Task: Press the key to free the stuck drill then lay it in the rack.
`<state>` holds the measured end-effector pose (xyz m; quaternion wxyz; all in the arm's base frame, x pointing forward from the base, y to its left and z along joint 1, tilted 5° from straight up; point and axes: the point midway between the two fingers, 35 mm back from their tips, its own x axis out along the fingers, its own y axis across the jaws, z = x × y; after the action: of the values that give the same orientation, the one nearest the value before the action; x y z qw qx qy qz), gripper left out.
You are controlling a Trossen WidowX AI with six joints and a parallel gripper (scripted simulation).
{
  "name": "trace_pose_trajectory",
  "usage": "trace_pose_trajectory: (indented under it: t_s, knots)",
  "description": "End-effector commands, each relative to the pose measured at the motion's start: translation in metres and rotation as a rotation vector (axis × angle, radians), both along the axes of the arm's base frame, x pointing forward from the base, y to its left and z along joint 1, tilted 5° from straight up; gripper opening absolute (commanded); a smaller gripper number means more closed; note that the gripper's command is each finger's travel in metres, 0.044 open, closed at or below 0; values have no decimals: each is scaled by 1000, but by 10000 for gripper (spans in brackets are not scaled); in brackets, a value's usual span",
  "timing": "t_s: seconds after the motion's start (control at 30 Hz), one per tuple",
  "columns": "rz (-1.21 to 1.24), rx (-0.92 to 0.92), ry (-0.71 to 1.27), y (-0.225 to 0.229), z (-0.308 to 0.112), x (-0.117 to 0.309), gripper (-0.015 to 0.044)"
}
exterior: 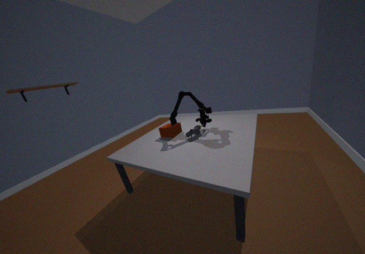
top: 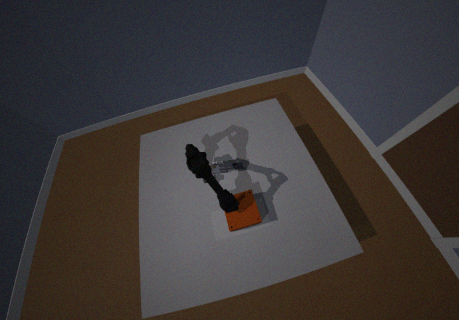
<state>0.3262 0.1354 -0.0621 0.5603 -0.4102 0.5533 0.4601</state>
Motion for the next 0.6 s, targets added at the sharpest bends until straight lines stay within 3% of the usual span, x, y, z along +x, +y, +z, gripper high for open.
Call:
trace_pose_trajectory:
  t_s: [0.0, 0.57]
  knots:
    - [-1, 3, 1, 0, 3, 0, 0]
    - [-1, 3, 1, -2, 12, 1, 0]
